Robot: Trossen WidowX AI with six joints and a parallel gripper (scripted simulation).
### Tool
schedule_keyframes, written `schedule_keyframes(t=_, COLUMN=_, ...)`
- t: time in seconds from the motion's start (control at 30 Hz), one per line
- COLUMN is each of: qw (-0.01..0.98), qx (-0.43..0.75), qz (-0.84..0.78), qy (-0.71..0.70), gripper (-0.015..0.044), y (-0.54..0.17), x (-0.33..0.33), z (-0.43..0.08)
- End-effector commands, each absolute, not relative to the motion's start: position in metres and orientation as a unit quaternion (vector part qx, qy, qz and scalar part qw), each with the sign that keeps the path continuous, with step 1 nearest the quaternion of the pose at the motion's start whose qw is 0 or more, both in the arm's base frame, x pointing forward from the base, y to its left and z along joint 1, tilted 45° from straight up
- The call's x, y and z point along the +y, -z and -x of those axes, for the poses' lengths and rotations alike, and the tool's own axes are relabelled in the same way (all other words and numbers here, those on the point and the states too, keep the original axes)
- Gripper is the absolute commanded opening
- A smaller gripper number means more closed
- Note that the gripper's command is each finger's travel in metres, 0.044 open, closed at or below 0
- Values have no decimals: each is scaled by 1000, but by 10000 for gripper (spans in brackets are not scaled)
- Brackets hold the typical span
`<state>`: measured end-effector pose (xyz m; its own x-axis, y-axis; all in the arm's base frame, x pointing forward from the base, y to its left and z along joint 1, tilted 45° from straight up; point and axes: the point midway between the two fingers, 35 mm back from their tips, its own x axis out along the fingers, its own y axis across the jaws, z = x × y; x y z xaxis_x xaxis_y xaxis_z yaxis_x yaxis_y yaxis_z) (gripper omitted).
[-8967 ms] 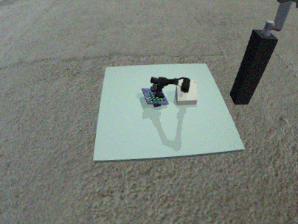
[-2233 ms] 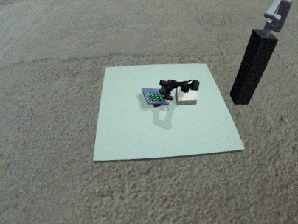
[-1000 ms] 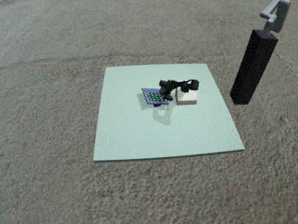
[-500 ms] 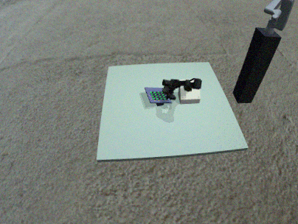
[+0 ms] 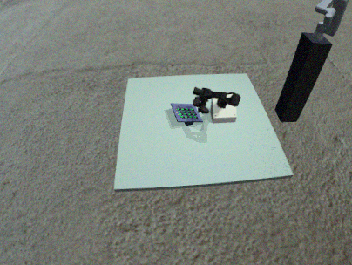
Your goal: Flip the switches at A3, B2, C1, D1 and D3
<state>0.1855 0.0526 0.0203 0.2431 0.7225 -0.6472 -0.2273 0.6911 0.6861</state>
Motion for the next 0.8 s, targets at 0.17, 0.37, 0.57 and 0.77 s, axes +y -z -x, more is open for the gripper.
schedule_keyframes(t=0.17, qw=754, qx=524, qz=-232, qy=-320, gripper=0, y=-31, x=33, z=-184)
schedule_keyframes(t=0.37, qw=755, qx=524, qz=-231, qy=-320, gripper=0, y=3, x=0, z=-195)
schedule_keyframes(t=0.57, qw=758, qx=520, qz=-232, qy=-319, gripper=0, y=16, x=6, z=-199)
schedule_keyframes(t=0.77, qw=762, qx=513, qz=-236, qy=-318, gripper=0, y=29, x=23, z=-203)
